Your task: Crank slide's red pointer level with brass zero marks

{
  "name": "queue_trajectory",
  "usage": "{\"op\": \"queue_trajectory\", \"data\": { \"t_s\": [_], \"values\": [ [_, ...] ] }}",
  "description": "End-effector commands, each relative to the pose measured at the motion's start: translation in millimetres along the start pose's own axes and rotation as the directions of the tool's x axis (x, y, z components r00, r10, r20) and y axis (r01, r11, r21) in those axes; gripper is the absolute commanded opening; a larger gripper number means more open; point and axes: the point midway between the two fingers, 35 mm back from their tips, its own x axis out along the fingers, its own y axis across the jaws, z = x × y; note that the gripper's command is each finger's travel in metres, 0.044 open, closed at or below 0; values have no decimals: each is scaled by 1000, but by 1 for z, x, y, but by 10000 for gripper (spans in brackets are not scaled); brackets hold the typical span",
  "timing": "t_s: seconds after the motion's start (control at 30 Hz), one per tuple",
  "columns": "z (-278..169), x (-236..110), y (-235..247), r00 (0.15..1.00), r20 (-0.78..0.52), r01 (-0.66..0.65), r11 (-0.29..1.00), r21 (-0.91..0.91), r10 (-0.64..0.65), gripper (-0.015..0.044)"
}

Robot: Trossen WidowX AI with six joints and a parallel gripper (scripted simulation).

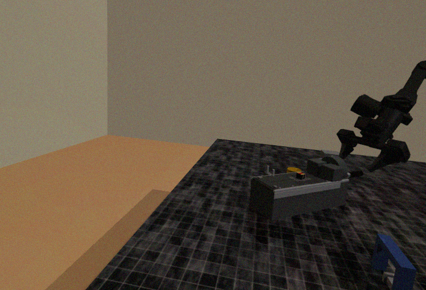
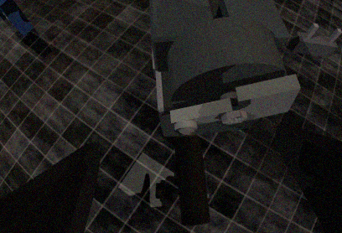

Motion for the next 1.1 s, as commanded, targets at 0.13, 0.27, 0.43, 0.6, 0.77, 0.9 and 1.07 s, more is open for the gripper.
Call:
{"op": "queue_trajectory", "data": {
  "t_s": [0.13,0.27,0.43,0.6,0.77,0.9,1.07],
  "values": [
    [41,-35,-2,1000,9,3,1000,1,-3,440],
    [58,-56,-1,1000,12,4,1000,-1,-4,440],
    [64,-63,-1,1000,12,6,1000,1,-6,440],
    [80,-49,-8,999,-9,53,997,52,-52,440],
    [99,-33,-13,994,-30,110,988,112,-107,440],
    [113,-19,-15,987,-45,157,975,161,-151,440],
    [132,-2,-14,976,-62,216,951,221,-207,440]
  ]
}}
